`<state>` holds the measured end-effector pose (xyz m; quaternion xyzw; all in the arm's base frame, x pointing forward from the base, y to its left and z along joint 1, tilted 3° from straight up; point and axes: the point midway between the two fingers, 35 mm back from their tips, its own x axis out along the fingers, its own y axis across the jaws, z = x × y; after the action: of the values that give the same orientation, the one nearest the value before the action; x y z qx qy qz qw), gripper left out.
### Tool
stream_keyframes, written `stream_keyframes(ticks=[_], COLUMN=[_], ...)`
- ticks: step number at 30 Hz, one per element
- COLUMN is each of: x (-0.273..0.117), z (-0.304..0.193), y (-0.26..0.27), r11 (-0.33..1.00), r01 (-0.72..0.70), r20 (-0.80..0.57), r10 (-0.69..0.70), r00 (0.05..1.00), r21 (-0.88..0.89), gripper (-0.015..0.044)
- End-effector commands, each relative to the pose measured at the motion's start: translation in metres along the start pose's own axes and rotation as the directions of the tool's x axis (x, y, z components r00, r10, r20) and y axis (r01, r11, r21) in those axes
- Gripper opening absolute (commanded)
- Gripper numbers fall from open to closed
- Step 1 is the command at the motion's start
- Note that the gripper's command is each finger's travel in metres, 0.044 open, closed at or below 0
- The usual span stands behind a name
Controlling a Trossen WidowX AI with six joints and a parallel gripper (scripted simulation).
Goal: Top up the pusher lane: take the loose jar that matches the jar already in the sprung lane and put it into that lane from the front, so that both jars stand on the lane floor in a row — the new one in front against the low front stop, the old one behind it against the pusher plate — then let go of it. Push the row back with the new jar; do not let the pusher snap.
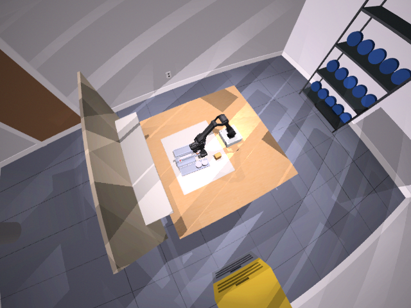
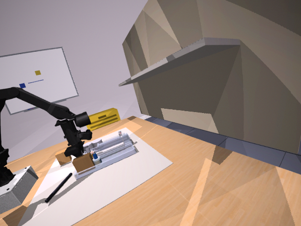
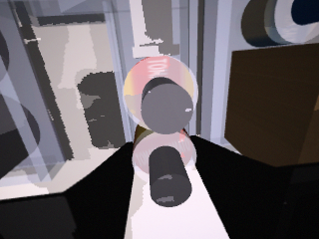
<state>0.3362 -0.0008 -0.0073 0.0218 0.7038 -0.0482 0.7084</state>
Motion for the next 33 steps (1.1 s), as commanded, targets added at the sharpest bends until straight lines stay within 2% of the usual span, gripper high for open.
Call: stream_keyframes(ticks=[1,7,22,33], x=[0.0,0.0,-0.02,-0.022], z=[0.0,0.0,-0.001,-0.034], y=[0.0,0.0,0.0,0.001], r11=[1.0,1.0,1.0,1.0], r01=[0.001,0.001,0.001,0.001], r20=[0.0,0.0,0.0,-0.002], r10=[-0.001,-0.001,-0.001,-0.001], r00=[1.0,1.0,1.0,1.0], r21=[-0.003,-0.003,-0.003,-0.003], gripper=[0.0131,0.0289,0.0289,0.0289])
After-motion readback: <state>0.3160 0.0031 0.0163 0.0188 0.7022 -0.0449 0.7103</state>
